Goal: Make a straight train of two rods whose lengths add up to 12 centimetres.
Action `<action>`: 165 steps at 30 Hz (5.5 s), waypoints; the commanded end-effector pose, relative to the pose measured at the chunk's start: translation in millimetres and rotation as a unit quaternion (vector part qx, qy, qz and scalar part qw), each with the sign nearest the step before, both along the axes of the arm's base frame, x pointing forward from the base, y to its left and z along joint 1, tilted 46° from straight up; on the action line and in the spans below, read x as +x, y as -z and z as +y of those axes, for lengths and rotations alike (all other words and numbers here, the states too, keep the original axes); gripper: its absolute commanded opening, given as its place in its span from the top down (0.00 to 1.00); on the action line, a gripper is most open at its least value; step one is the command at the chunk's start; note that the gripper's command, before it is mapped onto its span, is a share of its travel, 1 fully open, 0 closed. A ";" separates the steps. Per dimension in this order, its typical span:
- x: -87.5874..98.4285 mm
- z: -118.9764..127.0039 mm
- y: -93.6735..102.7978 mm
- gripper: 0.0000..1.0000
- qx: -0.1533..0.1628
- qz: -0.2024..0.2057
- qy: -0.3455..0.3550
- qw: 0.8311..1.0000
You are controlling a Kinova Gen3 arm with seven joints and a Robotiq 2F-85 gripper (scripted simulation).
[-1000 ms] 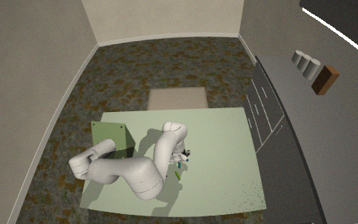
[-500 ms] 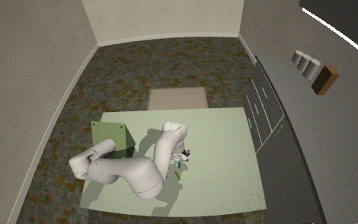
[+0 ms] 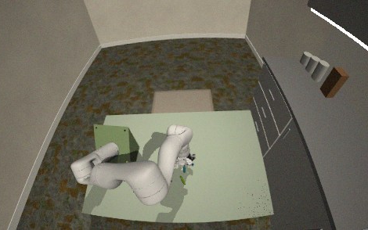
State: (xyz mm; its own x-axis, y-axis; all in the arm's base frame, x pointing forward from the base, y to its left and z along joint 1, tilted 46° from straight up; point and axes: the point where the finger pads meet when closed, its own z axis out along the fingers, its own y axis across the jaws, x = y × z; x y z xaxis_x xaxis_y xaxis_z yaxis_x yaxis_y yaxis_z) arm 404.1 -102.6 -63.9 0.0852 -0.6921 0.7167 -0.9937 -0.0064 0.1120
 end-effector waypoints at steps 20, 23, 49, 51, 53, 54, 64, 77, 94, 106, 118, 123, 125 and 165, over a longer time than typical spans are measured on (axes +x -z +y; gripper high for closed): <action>1.6 1.5 1.9 0.76 0.002 -0.004 0.000 1.000; 2.3 1.7 2.1 0.76 0.002 -0.004 0.000 1.000; 2.5 1.8 2.3 0.76 0.002 -0.004 0.000 1.000; 2.5 1.8 2.3 0.76 0.002 -0.004 0.000 1.000; 2.5 1.8 2.3 0.76 0.002 -0.004 0.000 1.000; 2.5 1.8 2.3 0.76 0.002 -0.004 0.000 1.000; 2.5 1.8 2.3 0.76 0.002 -0.004 0.000 1.000; 1.9 -0.8 4.7 0.76 0.002 -0.004 0.000 1.000; 0.0 -10.1 13.5 0.76 0.001 -0.003 0.000 1.000; -0.1 -10.5 13.9 0.76 0.001 -0.003 0.000 1.000; -0.1 -10.5 13.9 0.76 0.001 -0.003 0.000 1.000; -0.1 -10.5 13.9 0.76 0.001 -0.003 0.000 1.000; -0.1 -10.5 13.9 0.76 0.001 -0.003 0.000 1.000; -0.1 -10.5 13.9 0.95 0.001 -0.003 0.000 1.000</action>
